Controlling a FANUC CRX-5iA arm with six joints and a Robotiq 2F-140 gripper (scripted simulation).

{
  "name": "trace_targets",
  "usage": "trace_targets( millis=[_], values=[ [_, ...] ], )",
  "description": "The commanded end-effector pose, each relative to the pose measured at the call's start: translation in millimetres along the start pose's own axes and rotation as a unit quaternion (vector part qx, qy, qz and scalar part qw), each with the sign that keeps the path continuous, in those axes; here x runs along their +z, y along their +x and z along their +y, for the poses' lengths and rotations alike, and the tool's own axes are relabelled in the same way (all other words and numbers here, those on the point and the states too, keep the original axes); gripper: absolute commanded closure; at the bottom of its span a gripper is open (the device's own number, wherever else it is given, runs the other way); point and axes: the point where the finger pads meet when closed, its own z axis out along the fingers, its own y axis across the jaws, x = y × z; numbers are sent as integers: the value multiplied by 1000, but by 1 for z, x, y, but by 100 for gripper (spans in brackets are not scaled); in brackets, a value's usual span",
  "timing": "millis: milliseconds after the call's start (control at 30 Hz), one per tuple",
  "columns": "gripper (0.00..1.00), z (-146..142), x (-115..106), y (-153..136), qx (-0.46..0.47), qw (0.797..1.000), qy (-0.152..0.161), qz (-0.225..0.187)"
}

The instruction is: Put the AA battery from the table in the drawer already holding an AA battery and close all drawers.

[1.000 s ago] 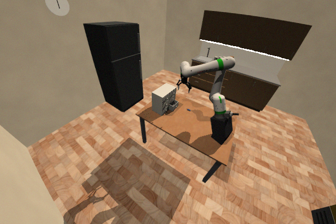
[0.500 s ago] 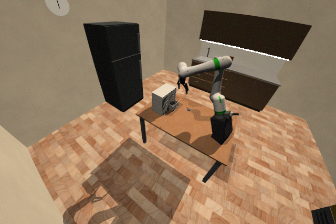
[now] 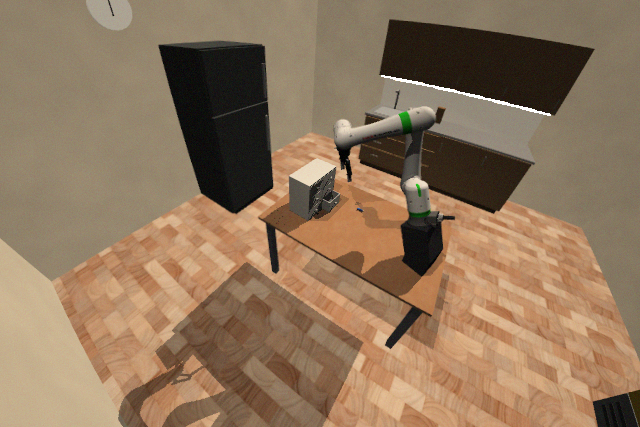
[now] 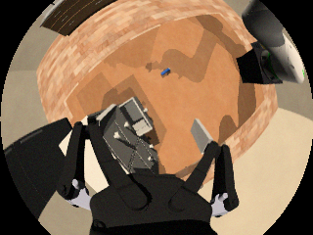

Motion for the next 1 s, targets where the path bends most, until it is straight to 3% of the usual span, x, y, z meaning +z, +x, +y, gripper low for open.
trace_targets(
  millis=[0,400,967],
  values=[
    [0,-2,2,-2,39,999,-4,3],
    [0,-9,10,-10,181,983,-18,11],
    [0,-15,17,-17,300,953,-30,18]
  ],
)
